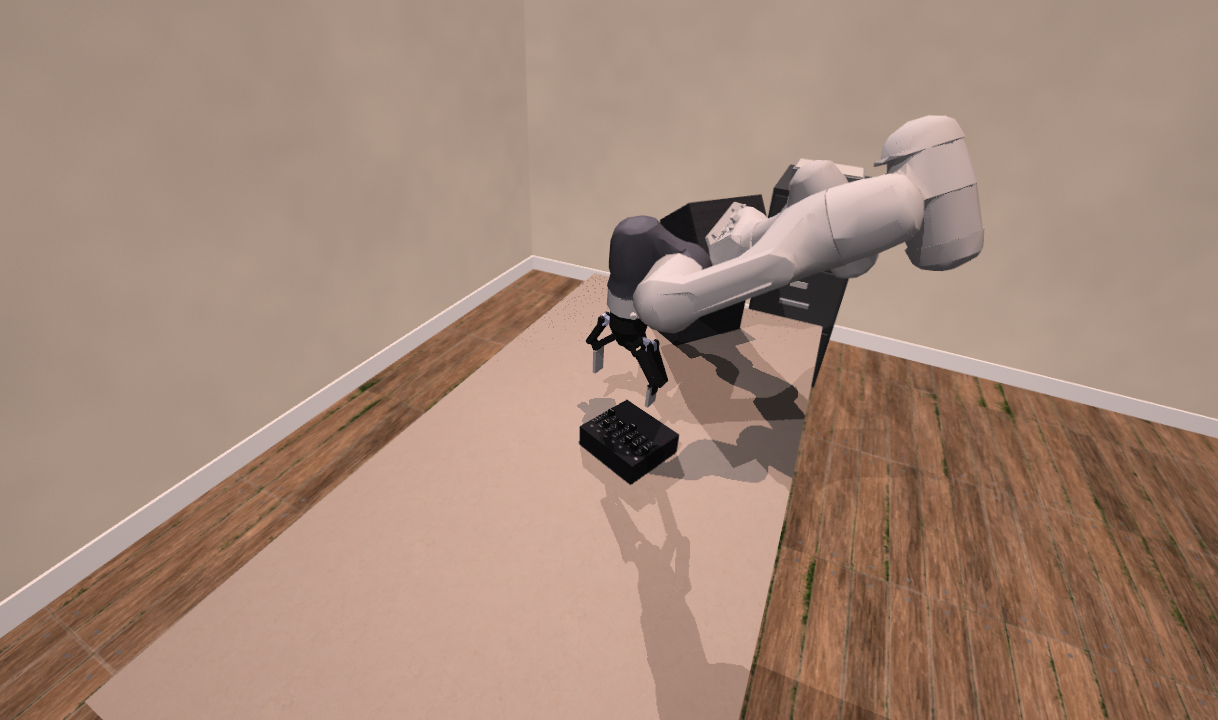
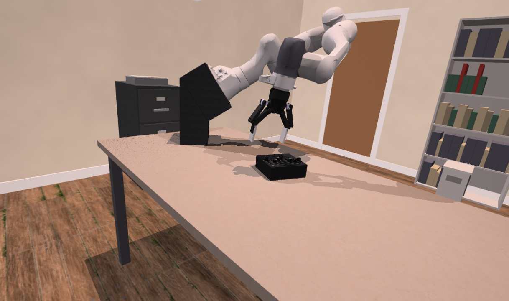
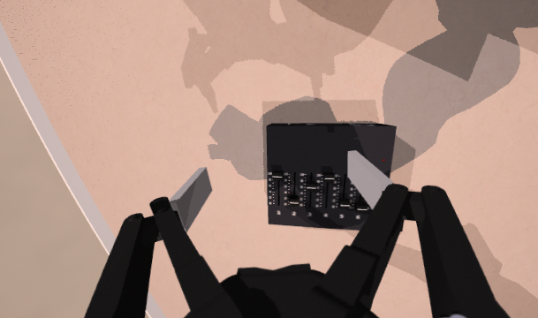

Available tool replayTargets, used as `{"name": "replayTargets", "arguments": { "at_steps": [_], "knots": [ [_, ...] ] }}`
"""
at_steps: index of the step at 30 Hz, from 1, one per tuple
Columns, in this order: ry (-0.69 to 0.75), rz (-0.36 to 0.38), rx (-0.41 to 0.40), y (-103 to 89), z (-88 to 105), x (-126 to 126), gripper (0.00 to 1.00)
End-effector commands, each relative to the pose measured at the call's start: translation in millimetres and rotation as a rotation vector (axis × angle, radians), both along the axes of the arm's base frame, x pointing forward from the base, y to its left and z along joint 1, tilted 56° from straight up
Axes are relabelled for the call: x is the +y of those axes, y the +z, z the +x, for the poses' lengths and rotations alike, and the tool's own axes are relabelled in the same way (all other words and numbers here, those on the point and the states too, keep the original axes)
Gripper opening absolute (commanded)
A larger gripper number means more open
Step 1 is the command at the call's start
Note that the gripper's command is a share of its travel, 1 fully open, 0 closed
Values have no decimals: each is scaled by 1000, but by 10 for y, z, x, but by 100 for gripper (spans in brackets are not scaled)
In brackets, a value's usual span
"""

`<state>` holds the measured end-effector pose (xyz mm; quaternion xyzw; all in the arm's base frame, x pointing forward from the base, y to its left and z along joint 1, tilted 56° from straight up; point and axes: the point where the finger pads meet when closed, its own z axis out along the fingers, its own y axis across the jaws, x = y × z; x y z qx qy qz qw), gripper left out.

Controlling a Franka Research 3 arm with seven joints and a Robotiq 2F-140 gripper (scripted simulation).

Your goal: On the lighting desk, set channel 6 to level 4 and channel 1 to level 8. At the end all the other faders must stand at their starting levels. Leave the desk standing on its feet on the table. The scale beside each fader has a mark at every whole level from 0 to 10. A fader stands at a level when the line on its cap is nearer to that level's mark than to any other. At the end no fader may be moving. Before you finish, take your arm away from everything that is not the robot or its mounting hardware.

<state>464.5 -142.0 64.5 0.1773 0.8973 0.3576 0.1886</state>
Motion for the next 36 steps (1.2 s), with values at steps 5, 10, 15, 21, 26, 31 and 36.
{"name": "replayTargets", "arguments": {
  "at_steps": [5, 10, 15, 21, 26, 31, 36],
  "knots": [
    [248, -209, -211, -74, 1, -16, 100],
    [336, -281, -270, -78, 0, -15, 100],
    [430, -359, -336, -78, 0, -15, 0],
    [542, -448, -414, -78, 0, -15, 0],
    [626, -516, -475, -78, 0, -15, 0],
    [718, -586, -539, -78, 0, -15, 0],
    [810, -654, -604, -78, 0, -15, 0]
  ]
}}
